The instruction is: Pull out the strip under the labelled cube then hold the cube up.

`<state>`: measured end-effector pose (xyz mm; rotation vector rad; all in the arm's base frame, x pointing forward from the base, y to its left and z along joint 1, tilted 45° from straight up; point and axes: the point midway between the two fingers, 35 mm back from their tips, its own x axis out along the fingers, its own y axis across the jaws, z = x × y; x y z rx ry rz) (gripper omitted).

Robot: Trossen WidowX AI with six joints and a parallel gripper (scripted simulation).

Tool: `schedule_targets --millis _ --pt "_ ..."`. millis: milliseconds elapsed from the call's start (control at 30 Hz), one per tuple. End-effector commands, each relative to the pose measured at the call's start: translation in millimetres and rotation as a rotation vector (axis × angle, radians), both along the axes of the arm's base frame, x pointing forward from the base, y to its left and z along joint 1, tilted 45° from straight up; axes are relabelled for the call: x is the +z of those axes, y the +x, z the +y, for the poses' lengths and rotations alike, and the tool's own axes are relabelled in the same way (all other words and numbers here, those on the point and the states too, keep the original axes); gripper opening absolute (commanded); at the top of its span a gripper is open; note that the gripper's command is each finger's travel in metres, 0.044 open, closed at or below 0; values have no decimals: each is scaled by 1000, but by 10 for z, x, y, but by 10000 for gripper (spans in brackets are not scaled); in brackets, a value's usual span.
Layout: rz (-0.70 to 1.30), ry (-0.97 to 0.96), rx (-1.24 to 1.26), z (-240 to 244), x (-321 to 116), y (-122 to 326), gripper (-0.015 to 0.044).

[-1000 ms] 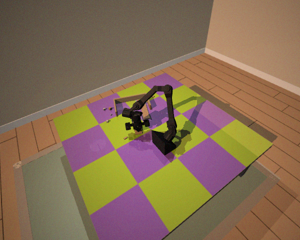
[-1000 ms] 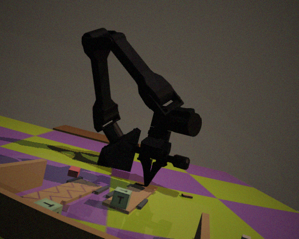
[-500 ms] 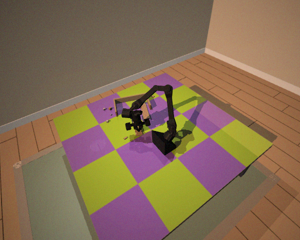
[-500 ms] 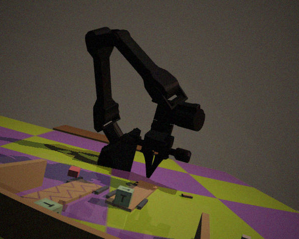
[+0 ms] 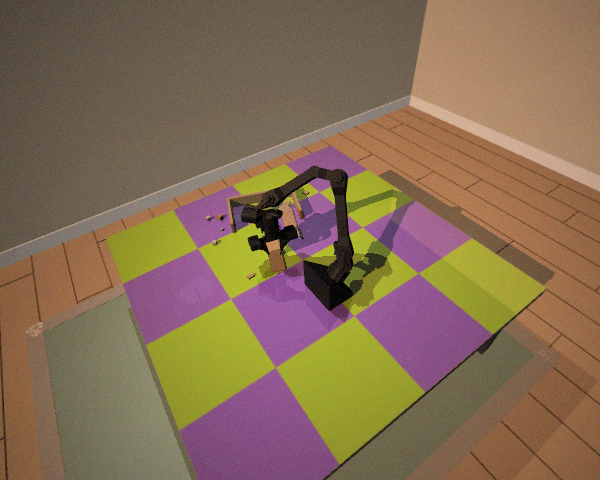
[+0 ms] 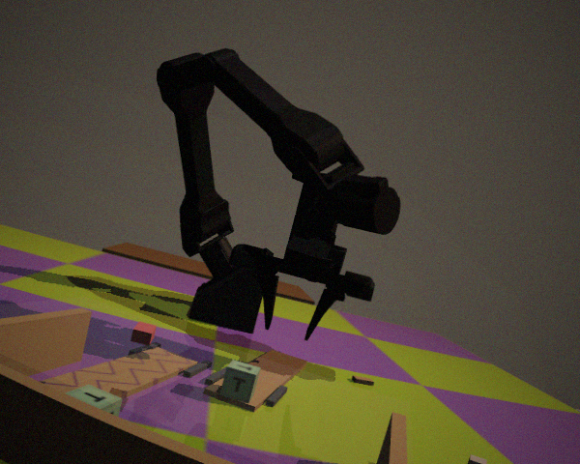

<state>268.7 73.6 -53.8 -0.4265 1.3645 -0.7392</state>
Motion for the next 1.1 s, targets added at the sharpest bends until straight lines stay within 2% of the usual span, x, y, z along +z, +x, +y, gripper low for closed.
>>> schedule_targets --millis 0,133,1067 --pt "5 -4 12 -25 56 139 341" --pt "4 -5 12 -50 108 274 440" --pt "-1 -6 12 -211 489 1245 440"
